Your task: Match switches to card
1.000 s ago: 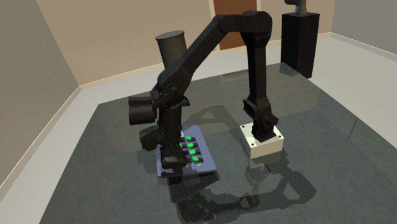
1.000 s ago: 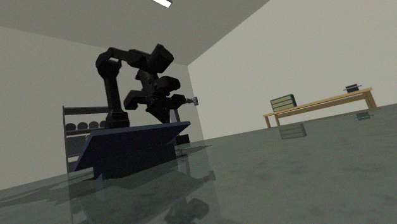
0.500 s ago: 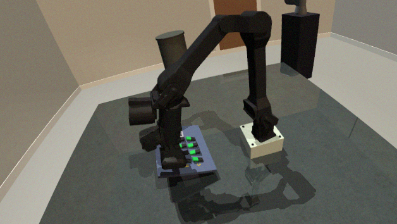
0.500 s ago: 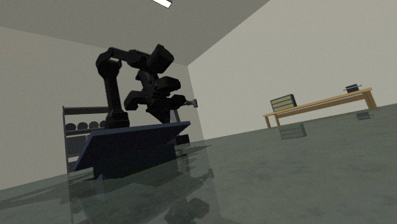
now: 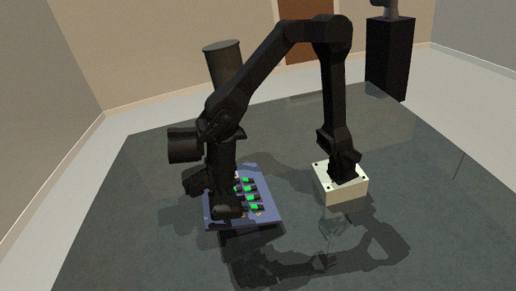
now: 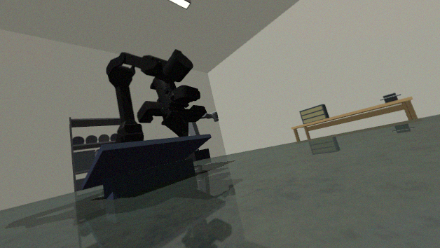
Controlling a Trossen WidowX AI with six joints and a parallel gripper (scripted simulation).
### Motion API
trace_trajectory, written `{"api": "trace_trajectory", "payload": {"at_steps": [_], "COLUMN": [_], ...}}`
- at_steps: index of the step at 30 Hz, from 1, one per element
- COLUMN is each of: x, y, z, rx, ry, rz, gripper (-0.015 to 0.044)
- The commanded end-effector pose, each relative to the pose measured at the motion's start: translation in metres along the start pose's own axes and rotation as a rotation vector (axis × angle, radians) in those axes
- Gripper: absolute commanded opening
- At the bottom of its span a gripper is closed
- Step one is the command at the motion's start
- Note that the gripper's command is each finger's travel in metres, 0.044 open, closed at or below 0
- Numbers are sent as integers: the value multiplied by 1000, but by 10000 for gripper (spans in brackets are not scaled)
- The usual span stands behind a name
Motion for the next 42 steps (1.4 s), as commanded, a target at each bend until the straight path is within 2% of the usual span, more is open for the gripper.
{"api": "trace_trajectory", "payload": {"at_steps": [1,3,5,9,14,17,22,42], "x": [-22,-53,-63,-63,-63,-63,-29,-6], "y": [0,3,4,2,-12,-14,-17,-18], "z": [0,-1,-1,-8,-60,-68,-67,-67], "rx": [-1,-2,-3,-3,-5,-5,-5,-5], "ry": [-3,-6,-6,-6,-1,0,6,6], "rz": [-10,-19,-23,-22,-23,-24,0,-1], "gripper": [0,0,0,0,0,0,0,0]}}
Point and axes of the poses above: the point midway between the two fingers, 35 mm back from their tips, its own x axis out along the fingers, its own z axis across the jaws, y = z × x, the point moved 7 cm from there along -x, back along the fingers, and after that the axes turned 15 degrees about x, right-handed, at the moved point
